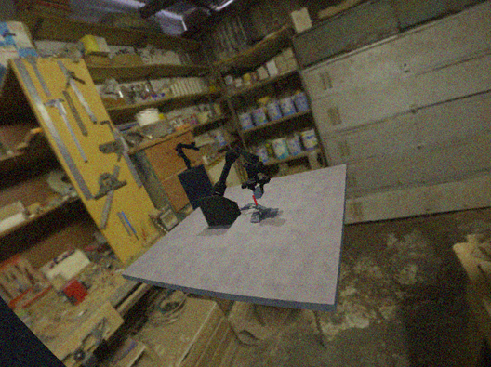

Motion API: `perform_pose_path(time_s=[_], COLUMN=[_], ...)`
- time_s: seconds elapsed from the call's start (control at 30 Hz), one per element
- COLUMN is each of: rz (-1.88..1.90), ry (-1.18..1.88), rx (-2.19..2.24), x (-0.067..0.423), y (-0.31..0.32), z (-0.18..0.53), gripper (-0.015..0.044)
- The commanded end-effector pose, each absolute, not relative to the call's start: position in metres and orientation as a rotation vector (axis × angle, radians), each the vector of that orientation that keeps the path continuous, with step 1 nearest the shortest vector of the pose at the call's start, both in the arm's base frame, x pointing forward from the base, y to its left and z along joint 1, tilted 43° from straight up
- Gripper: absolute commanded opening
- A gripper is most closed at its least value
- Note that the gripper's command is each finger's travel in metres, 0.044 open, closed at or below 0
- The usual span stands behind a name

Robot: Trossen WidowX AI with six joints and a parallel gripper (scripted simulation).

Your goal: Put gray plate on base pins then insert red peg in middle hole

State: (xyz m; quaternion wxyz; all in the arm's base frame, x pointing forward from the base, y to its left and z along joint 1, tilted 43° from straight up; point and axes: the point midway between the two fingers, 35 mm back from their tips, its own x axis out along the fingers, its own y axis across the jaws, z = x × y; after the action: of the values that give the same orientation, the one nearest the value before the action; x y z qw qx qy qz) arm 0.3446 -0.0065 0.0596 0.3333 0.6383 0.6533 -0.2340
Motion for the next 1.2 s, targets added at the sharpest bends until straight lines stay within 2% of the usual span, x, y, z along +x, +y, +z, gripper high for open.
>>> perform_pose_path(time_s=[0.0,1.17], rz=[-0.642,-0.839], ry=[1.701,1.676], rx=[1.686,1.831], x=[0.344,0.340], y=[-0.013,-0.038], z=[0.046,-0.047], gripper=[0.0000,0.0000])
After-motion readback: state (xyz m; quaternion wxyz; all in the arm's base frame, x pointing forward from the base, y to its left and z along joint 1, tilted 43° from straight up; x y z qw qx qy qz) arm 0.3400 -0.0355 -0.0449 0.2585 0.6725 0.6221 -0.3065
